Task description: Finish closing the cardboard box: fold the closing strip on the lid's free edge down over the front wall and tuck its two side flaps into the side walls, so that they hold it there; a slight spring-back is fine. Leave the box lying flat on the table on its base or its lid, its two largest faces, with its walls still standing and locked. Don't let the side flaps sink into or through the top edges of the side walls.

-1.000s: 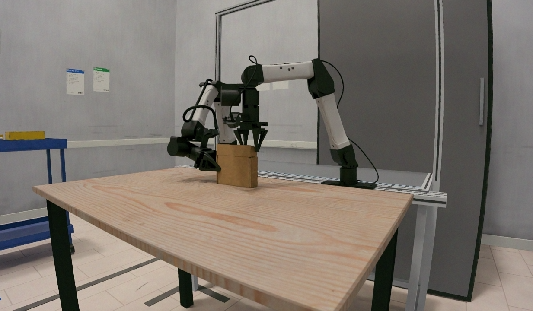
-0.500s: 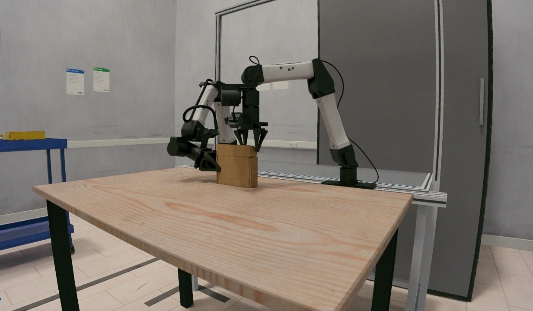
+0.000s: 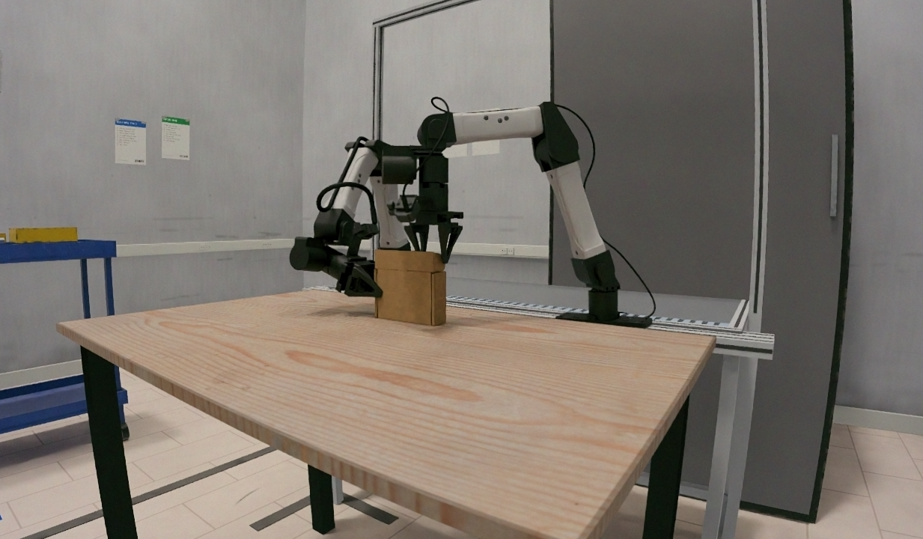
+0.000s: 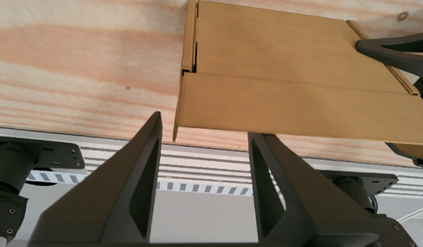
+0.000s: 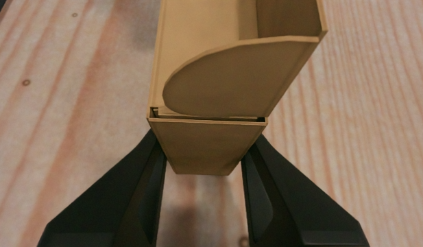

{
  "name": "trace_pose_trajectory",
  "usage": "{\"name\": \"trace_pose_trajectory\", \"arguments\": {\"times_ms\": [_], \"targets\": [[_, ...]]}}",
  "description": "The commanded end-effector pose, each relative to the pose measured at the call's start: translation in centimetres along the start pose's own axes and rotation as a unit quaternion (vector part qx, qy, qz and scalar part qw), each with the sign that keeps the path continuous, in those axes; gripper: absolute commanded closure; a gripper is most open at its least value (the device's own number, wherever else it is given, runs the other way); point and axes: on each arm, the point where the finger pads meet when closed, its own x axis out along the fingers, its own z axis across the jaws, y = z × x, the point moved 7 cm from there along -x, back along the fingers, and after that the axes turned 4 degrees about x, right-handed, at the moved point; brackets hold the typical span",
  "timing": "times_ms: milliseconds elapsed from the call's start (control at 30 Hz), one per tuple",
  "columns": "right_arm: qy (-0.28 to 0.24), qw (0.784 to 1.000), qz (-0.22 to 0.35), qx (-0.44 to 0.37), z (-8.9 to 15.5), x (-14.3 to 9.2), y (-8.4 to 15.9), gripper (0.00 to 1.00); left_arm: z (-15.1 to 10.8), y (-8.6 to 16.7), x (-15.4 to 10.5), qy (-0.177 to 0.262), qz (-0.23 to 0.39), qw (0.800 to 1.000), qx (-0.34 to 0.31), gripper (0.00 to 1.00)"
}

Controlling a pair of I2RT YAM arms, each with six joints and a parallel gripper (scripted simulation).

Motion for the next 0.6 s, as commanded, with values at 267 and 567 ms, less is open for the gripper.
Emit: {"name": "trace_pose_trajectory", "arguments": {"times_ms": [267,567], "targets": [[0.005,1.000,0.000,-0.002,-0.13,-0.21,-0.15,0.55,-0.31,-0.13,-0.10,-0.004,-0.001,1.000,-0.003,0.46],[0.005,1.000,0.000,-0.002,-0.13,-0.21,-0.15,0.55,-0.40,-0.16,-0.16,-0.003,-0.002,1.000,-0.003,0.46]]}}
